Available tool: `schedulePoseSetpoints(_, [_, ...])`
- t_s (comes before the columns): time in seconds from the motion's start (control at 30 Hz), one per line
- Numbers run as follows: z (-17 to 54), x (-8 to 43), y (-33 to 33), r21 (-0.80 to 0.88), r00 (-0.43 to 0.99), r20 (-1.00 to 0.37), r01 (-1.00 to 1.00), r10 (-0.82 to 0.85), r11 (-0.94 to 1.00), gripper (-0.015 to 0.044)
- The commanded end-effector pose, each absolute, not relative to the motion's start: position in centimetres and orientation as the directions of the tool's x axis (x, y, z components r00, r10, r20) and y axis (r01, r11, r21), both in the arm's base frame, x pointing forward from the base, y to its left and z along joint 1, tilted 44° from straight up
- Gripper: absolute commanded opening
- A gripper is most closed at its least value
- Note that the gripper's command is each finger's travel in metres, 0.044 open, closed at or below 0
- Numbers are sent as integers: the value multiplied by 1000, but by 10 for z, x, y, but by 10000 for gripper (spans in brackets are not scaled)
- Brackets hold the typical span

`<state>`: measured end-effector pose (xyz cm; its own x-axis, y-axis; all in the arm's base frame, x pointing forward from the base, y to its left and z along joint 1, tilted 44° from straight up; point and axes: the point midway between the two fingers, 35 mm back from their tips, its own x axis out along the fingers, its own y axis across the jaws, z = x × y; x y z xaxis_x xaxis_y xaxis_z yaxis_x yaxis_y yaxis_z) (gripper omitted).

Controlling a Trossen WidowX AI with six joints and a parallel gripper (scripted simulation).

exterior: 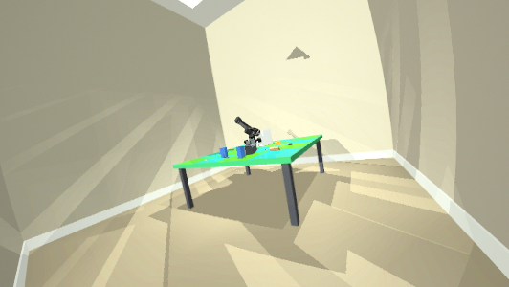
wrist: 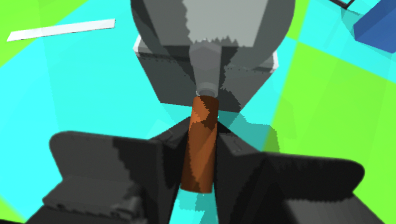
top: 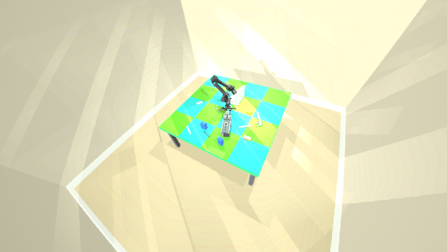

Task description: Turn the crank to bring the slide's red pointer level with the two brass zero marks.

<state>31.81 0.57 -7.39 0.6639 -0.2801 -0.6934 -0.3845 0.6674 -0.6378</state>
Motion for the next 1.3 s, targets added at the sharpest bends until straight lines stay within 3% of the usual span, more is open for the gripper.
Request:
schedulePoseSetpoints(0.0, [-67,321,1,-652,672,-678,-361,-299,666,0])
schedulePoseSetpoints(1.27, [-41,326,3,-652,672,-677,-361,-299,666,0])
